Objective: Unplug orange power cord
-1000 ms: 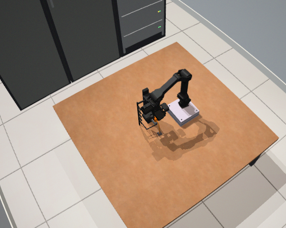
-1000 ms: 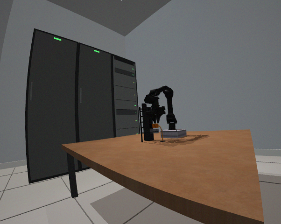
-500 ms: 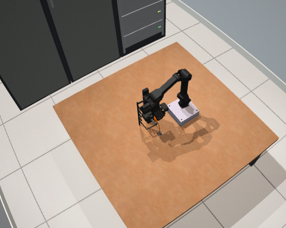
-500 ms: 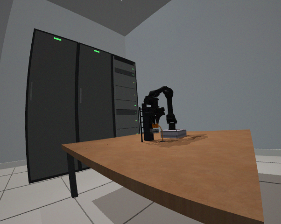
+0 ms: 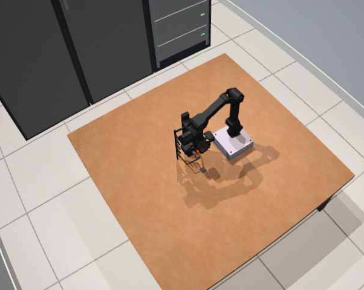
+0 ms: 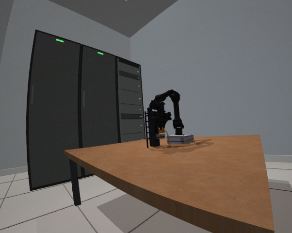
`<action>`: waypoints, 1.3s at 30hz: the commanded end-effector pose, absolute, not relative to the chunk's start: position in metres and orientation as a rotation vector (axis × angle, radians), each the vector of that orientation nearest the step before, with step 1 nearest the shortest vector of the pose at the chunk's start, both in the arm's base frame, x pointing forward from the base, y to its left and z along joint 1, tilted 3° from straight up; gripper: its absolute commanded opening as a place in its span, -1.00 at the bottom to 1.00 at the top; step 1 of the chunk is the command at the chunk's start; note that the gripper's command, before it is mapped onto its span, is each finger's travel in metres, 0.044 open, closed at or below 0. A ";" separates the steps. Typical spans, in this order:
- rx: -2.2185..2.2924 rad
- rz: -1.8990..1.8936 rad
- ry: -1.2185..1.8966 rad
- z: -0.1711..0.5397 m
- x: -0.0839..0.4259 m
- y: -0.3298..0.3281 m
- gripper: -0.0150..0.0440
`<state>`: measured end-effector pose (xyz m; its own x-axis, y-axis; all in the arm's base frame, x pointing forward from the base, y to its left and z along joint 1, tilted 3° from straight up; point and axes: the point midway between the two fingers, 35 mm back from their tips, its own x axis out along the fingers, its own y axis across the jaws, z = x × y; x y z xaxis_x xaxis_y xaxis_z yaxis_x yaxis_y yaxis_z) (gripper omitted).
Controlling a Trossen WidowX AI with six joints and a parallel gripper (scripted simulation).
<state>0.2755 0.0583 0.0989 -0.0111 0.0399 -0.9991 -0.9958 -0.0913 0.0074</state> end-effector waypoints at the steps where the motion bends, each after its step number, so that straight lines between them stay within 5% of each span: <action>1: -1.243 1.297 1.139 0.099 0.277 0.058 -0.42; 37: -1.240 1.303 1.138 0.104 0.270 0.111 -0.49; 39: -1.241 1.303 1.139 0.103 0.270 0.107 -0.31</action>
<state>0.2676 0.1075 0.1016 -0.0200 0.0389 -0.9990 -0.9951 -0.0973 0.0161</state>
